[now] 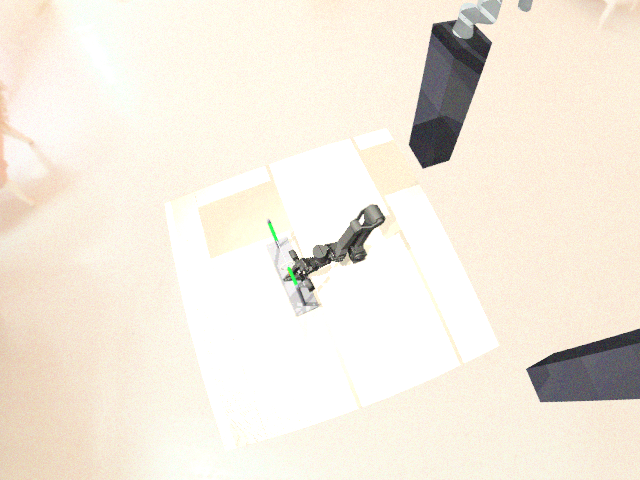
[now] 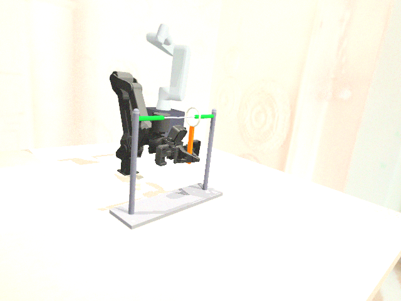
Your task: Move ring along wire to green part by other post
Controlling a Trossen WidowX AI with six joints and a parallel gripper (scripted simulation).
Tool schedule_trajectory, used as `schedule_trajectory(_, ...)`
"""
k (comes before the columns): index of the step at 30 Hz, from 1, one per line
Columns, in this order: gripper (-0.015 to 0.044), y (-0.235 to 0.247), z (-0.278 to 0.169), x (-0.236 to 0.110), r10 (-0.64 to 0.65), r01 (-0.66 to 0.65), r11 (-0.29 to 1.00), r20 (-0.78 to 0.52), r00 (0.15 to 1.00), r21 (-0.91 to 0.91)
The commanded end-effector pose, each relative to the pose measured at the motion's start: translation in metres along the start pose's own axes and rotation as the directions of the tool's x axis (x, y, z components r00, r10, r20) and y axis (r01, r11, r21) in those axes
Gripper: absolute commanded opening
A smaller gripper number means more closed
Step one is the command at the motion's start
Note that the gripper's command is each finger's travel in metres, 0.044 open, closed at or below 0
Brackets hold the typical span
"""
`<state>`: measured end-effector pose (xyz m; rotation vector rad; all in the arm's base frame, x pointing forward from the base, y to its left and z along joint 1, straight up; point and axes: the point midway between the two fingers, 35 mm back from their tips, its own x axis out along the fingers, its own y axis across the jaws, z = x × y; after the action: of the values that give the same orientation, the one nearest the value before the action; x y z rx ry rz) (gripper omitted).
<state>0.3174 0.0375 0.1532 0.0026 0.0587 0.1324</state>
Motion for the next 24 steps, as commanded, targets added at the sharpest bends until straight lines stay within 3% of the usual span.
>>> schedule_trajectory(1, -0.015, 0.003, -0.001, 0.0, -0.004, 0.004, 1.0, -0.002, 1.0, -0.005)
schedule_trajectory(24, -0.015, 0.022, -0.001, -0.016, 0.007, -0.006, 1.0, -0.142, 0.99, 0.004)
